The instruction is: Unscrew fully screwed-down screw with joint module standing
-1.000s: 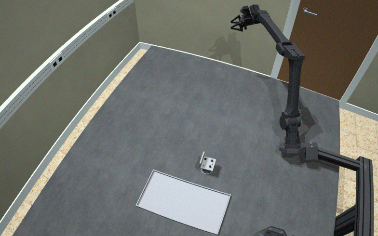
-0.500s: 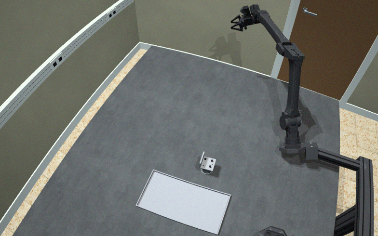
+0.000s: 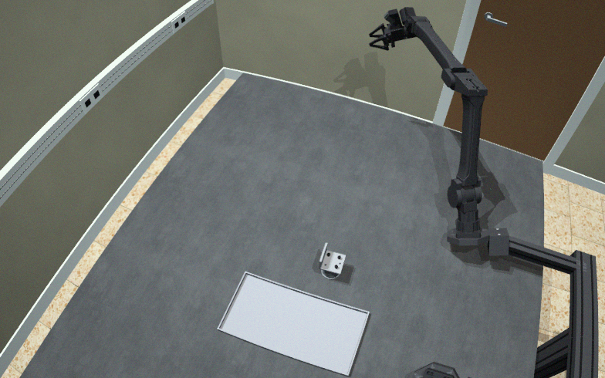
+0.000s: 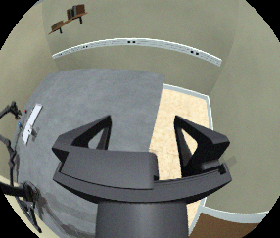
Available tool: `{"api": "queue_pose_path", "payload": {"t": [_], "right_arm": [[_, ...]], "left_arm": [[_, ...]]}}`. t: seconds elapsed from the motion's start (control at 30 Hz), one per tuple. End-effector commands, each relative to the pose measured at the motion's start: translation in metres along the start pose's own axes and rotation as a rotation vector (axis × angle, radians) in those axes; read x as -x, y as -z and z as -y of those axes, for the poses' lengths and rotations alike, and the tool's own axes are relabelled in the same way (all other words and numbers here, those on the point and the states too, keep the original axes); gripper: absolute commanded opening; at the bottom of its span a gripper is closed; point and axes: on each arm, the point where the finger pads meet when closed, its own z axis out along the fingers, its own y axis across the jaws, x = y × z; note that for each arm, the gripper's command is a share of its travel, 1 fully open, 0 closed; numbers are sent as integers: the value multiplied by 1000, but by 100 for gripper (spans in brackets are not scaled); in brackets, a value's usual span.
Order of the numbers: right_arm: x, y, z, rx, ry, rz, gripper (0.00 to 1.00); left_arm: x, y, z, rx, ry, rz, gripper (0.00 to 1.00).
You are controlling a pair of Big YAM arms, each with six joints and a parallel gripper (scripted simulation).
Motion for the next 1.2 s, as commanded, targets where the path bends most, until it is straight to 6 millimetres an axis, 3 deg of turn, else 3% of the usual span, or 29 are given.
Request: {"api": "queue_pose_path", "payload": {"t": [0.0,0.07,0.13,0.2,0.53,0.63,0.7,0.77,1.1,1.17], "right_arm": [[19,8,2,-15,38,12,86],[19,8,2,-15,38,12,86],[19,8,2,-15,38,12,86],[19,8,2,-15,38,12,86],[19,8,2,-15,38,12,86],[19,8,2,-15,38,12,86],[19,8,2,-15,38,12,86],[19,8,2,-15,38,12,86],[19,8,2,-15,38,12,86],[19,8,2,-15,38,12,86]], "left_arm": [[16,2,27,-49,-91,26,65],[9,-8,12,-15,-83,11,65],[9,-8,12,-15,-83,11,65],[14,1,38,-62,-139,32,65],[0,-5,94,-149,-380,48,65],[-4,-17,78,-114,-372,32,65],[-4,-17,78,-114,-372,32,65],[-4,-6,105,-162,-427,58,65],[-28,-7,162,-248,-665,92,65],[-27,-14,152,-229,-658,82,65]]}}
